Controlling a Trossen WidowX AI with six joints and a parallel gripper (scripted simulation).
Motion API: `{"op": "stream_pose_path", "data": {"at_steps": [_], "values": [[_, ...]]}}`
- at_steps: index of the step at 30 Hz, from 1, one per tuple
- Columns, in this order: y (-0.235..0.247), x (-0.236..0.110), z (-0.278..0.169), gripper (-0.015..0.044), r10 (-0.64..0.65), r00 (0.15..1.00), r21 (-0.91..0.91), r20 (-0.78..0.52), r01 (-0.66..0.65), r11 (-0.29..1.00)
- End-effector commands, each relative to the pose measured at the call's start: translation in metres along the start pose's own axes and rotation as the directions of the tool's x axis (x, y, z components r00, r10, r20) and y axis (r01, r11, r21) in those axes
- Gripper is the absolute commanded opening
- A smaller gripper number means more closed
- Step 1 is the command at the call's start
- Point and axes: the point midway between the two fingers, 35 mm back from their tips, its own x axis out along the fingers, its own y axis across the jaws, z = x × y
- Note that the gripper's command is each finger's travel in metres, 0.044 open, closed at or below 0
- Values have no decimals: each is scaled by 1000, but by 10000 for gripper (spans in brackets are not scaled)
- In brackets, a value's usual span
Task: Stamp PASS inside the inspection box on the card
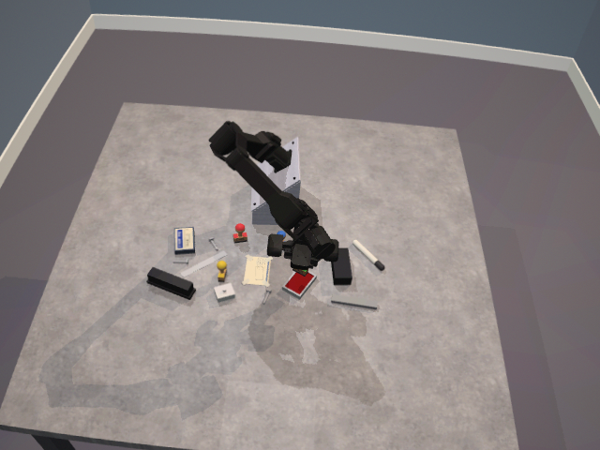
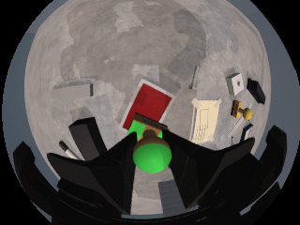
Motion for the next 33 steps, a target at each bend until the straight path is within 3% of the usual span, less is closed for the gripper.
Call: {"op": "stream_pose_path", "data": {"at_steps": [1,6,16,33], "values": [[1,-10,1,0,5,1000,4,6,-5,1000],[-2,-11,1,0,6,1000,27,6,-6,1000],[-47,-12,-4,0,9,1000,356,7,-11,935],[-117,-10,-25,0,1,1000,799,9,-7,602]]}}
